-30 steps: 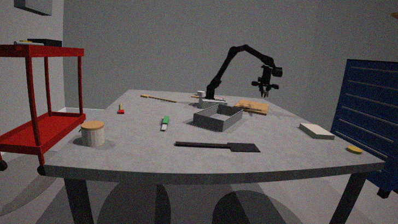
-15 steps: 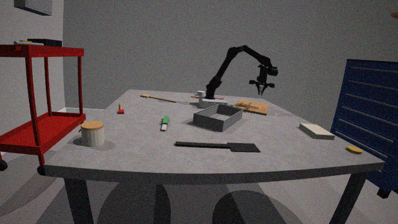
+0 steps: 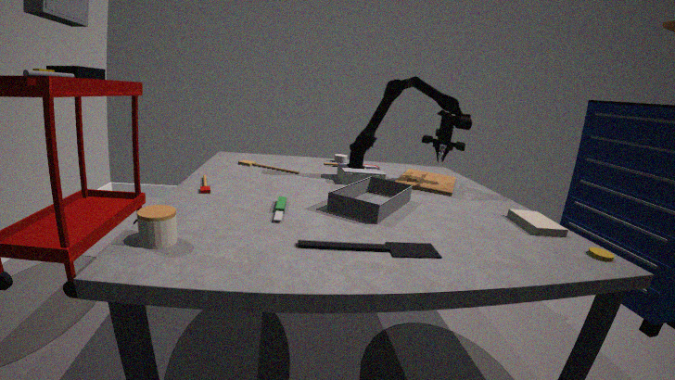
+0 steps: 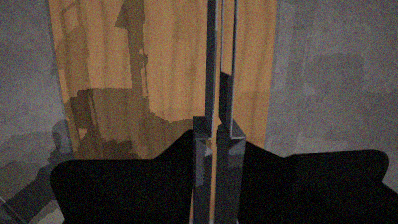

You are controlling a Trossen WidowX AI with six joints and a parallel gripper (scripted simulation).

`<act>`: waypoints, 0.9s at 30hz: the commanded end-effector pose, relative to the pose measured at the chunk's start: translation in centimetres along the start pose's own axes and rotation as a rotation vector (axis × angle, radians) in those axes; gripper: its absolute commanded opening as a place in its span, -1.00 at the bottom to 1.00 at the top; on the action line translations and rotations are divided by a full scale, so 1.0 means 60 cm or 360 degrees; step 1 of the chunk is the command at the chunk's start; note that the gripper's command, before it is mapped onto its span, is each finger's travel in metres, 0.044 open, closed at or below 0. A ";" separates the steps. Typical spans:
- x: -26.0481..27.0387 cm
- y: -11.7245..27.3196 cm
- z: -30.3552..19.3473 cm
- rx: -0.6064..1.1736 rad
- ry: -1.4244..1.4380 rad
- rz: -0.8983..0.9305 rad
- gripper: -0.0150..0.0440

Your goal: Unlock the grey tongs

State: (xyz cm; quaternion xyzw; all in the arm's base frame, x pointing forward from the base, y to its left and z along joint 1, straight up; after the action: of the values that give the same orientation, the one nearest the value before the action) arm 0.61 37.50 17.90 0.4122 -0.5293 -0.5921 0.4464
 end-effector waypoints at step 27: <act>0.036 0.055 -0.137 -0.1331 0.0036 -0.0390 -1.00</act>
State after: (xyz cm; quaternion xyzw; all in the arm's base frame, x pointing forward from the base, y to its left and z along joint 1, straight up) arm 8.08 33.45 19.78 0.2609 -0.2147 -0.7920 0.5085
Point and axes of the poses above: the point midway between the two fingers, 35 mm back from their tips, its own y axis back along the fingers, its own x axis across the jaws, z = x × y, the point moved 8 cm from there along y, back along the fingers, and after that the axes turned 14 degrees about y, right-handed, at the moved point
